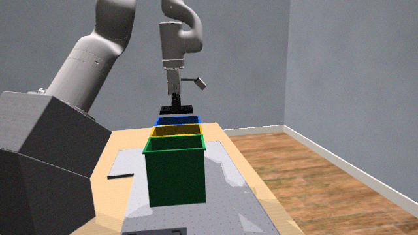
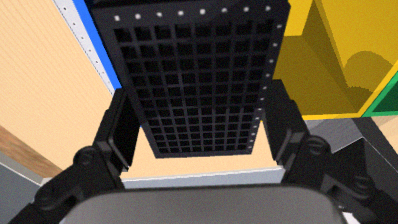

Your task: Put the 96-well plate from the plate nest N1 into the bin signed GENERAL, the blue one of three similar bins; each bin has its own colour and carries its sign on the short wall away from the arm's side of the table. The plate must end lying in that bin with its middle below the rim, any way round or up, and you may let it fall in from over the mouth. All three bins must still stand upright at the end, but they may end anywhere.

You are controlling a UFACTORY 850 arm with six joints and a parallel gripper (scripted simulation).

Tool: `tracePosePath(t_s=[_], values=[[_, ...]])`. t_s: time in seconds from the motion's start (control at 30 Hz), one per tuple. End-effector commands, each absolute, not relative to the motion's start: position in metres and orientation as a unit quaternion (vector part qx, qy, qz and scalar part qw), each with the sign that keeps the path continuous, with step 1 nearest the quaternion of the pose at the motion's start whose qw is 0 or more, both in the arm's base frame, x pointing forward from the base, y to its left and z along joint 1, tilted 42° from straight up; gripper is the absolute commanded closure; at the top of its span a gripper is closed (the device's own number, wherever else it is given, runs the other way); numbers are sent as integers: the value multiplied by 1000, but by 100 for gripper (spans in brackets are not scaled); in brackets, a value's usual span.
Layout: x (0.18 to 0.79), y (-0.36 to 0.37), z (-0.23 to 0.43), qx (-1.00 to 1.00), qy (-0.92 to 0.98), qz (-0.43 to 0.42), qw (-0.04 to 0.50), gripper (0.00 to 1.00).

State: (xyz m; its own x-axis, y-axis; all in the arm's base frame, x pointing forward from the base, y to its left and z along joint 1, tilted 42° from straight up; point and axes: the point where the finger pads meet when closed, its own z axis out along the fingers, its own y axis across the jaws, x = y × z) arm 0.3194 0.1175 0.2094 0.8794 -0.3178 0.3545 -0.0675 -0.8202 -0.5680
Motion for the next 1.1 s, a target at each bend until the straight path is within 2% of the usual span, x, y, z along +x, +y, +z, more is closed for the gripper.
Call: tracePosePath(t_s=[0.0,1.07], values=[[322,128,218,-928,104,-222,280,100],[323,130,219,-928,104,-222,280,100]])
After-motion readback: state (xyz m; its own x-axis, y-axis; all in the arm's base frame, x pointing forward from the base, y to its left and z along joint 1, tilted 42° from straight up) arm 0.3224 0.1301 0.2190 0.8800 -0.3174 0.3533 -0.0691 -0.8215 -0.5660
